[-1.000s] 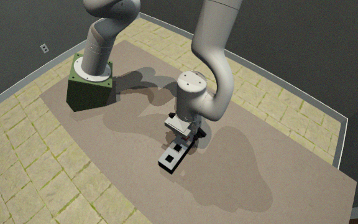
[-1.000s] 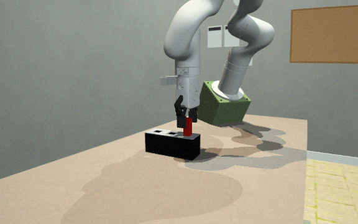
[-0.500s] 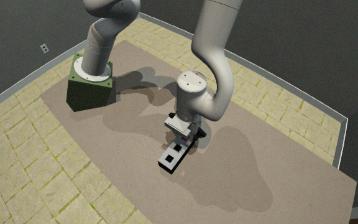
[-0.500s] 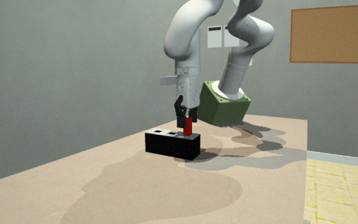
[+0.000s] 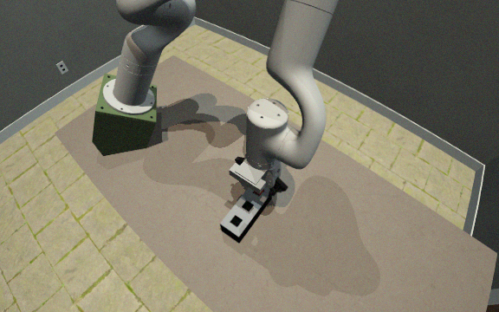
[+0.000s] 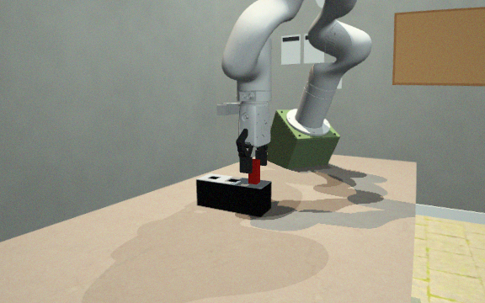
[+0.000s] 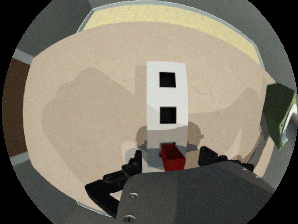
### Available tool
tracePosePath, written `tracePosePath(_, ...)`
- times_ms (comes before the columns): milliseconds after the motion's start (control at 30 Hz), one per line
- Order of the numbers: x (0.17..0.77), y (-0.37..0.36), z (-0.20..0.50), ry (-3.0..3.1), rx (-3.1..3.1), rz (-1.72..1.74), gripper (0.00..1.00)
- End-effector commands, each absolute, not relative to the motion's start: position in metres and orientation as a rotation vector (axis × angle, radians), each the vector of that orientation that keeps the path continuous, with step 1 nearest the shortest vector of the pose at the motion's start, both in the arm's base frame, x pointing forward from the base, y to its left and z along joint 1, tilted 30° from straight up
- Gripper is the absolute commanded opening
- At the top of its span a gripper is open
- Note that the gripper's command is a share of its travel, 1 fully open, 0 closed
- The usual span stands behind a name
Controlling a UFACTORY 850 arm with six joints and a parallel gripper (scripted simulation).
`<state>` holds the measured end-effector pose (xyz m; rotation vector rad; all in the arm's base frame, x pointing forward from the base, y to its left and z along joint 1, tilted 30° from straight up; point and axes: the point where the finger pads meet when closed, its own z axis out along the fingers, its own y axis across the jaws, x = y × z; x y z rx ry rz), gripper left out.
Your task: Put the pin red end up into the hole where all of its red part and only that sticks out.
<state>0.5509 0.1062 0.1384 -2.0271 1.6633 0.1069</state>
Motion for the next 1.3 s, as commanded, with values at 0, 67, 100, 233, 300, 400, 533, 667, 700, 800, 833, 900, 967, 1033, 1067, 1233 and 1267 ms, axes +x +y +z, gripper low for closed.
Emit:
tracePosePath(0,0.552,0.106,0.139,1.663,-2.026,0.105,1.0)
tracePosePath(67,0.552,0.106,0.139,1.663,-2.026,0.105,1.0)
tracePosePath(100,0.552,0.106,0.139,1.663,-2.026,0.105,1.0)
tracePosePath(233,0.552,0.106,0.139,1.663,-2.026,0.105,1.0)
tracePosePath(300,0.549,0.101,0.149,1.663,-2.026,0.105,1.0)
tracePosePath(400,0.549,0.101,0.149,1.663,-2.026,0.105,1.0)
tracePosePath(533,0.549,0.101,0.149,1.663,-2.026,0.105,1.0)
tracePosePath(667,0.549,0.101,0.149,1.663,-2.026,0.105,1.0)
tracePosePath(700,0.549,0.101,0.149,1.663,-2.026,0.105,1.0)
tracePosePath(800,0.549,0.101,0.149,1.663,-2.026,0.105,1.0)
tracePosePath(833,0.545,0.096,0.16,1.663,-2.026,0.105,1.0)
tracePosePath(900,0.545,0.096,0.16,1.663,-2.026,0.105,1.0)
tracePosePath(967,0.545,0.096,0.16,1.663,-2.026,0.105,1.0)
tracePosePath(1033,0.545,0.096,0.16,1.663,-2.026,0.105,1.0)
tracePosePath(1067,0.545,0.096,0.16,1.663,-2.026,0.105,1.0)
tracePosePath(1233,0.545,0.096,0.16,1.663,-2.026,0.105,1.0)
tracePosePath(1267,0.545,0.096,0.16,1.663,-2.026,0.105,1.0)
